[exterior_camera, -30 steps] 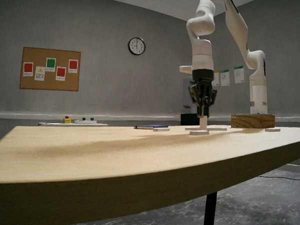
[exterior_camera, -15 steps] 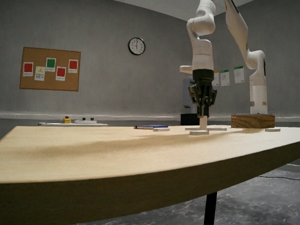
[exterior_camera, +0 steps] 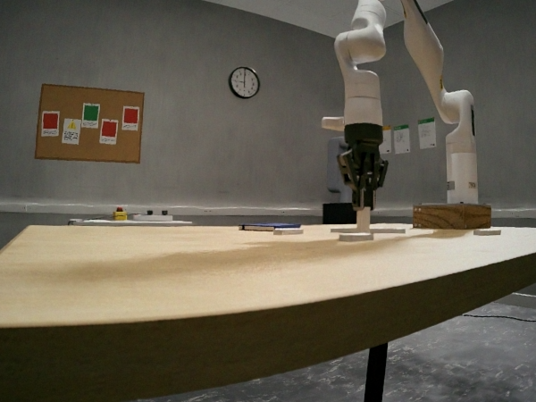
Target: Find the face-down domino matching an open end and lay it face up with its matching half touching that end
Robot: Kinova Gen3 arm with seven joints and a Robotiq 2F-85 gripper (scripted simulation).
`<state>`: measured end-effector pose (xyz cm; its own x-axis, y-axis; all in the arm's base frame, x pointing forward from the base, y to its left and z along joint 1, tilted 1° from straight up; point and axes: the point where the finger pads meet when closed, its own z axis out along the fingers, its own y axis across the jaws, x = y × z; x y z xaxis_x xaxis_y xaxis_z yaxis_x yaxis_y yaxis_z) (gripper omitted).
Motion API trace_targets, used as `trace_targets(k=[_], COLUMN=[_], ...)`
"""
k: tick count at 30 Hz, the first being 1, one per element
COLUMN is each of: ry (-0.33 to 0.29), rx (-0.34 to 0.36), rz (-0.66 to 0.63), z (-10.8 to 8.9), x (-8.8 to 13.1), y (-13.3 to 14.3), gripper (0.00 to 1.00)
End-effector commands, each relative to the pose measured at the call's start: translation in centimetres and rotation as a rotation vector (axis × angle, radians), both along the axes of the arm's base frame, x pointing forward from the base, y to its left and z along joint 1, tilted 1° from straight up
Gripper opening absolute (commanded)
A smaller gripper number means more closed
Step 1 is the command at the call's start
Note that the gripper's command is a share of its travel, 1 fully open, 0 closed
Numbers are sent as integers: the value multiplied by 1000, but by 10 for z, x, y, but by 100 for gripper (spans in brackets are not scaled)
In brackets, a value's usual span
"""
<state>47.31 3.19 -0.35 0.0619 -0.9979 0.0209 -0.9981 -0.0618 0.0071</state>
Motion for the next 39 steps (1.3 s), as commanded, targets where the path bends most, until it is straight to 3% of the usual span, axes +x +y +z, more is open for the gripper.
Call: trace_targets(k=[1, 39], ry=[-2, -4], rx=[-2, -42], rz=[0, 0], z=[1, 1], x=[1, 0], y=[0, 3], gripper=[35, 35])
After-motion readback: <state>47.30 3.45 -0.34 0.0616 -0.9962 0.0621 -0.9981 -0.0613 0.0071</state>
